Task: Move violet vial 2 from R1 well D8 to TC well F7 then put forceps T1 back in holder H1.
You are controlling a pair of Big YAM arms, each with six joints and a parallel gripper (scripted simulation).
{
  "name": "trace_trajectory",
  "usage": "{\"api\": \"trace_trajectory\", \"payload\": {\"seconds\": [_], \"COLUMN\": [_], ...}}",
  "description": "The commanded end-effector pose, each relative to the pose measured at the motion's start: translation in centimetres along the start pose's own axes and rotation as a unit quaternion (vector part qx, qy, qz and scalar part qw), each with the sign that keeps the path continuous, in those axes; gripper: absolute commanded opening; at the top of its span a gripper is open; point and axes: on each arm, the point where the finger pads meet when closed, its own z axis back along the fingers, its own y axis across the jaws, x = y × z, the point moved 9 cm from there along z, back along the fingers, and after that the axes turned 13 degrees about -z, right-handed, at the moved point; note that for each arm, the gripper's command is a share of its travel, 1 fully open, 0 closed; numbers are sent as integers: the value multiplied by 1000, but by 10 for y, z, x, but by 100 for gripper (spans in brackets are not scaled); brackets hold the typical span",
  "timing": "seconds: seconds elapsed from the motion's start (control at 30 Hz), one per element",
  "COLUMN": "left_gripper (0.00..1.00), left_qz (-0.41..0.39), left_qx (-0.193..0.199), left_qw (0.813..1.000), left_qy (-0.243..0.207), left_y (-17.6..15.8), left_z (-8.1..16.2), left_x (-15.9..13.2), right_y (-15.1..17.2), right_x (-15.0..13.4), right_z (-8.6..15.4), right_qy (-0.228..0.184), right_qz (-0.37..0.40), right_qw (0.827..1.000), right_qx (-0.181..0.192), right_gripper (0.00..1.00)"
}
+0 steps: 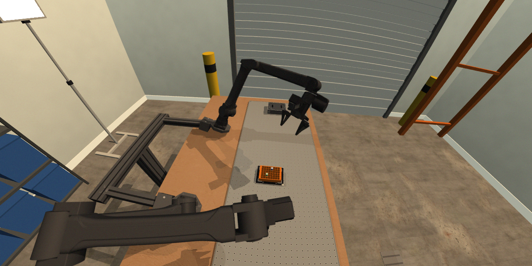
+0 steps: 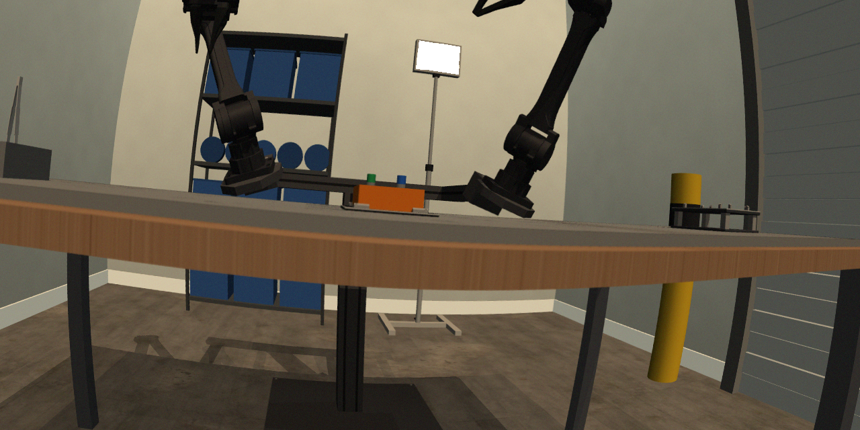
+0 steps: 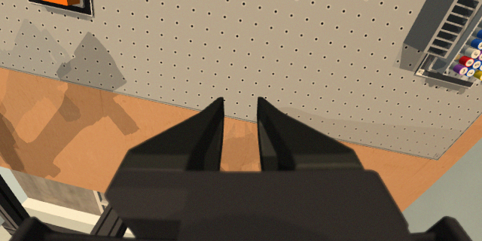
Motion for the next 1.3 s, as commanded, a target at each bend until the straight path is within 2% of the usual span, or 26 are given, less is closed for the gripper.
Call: {"api": "trace_trajectory", "payload": {"seconds": [0.0, 0.07, 0.13, 0.23, 0.33, 0.37, 0.4, 0.73, 0.87, 1.27], "left_gripper": [100, 100, 100, 100, 100, 100, 100, 100, 100, 100], "left_qz": [-7, -7, -7, -7, -7, -7, -7, -7, 55, 157], "left_qx": [15, 15, 15, 15, 15, 15, 15, 15, 25, 34], "left_qw": [1000, 1000, 1000, 1000, 1000, 1000, 1000, 1000, 998, 985], "left_qy": [5, 5, 5, 5, 5, 5, 5, 5, 27, 61], "left_y": [4, 4, 4, 4, 4, 4, 4, 4, -17, -47], "left_z": [12, 12, 12, 12, 12, 12, 12, 12, 24, 38], "left_x": [5, 5, 5, 5, 5, 5, 5, 5, -3, -12], "right_y": [-9, -11, -17, -9, -9, -10, -11, -11, -10, -10], "right_x": [12, 9, 12, 13, 4, 4, 7, 7, 7, 7], "right_z": [14, 9, 16, 17, 2, 1, 10, 10, 10, 10], "right_qy": [-3, 6, 2, 3, 23, 23, 6, 6, 6, 6], "right_qz": [-63, -71, -97, -106, -105, -107, -106, -106, -106, -106], "right_qw": [998, 997, 995, 994, 993, 993, 994, 994, 994, 994], "right_qx": [-11, -20, -32, -39, -47, -48, -40, -40, -40, -40], "right_gripper": [23, 23, 23, 23, 23, 23, 23, 23, 23, 23]}}
